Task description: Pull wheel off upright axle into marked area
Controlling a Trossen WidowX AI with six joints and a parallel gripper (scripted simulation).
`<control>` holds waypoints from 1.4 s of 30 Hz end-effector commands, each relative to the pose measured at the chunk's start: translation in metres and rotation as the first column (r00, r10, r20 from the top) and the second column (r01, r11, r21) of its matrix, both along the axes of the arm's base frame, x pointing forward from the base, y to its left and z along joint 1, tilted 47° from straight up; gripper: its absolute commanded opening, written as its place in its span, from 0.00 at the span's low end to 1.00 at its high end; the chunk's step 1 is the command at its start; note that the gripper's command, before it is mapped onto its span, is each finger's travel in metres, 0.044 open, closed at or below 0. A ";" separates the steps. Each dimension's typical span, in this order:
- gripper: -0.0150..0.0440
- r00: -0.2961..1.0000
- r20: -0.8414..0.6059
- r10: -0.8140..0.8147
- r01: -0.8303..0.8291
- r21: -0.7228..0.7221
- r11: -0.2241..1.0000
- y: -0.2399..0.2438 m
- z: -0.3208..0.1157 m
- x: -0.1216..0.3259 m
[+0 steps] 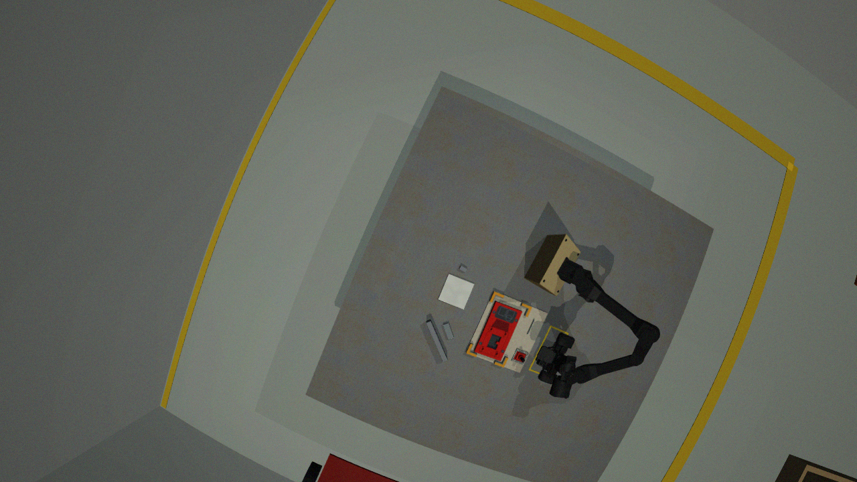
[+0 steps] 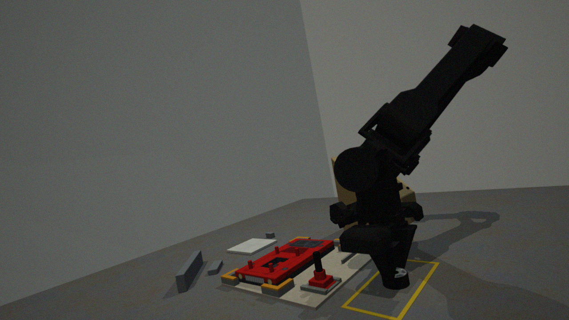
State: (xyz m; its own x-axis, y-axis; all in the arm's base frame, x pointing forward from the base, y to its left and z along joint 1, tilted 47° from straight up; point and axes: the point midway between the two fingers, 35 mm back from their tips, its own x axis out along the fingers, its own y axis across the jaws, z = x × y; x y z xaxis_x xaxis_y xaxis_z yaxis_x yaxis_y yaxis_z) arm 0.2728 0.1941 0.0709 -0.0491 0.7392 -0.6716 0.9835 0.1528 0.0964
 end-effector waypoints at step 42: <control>1.00 1.000 -0.008 -0.005 0.005 -0.013 1.000 -0.117 0.034 -0.068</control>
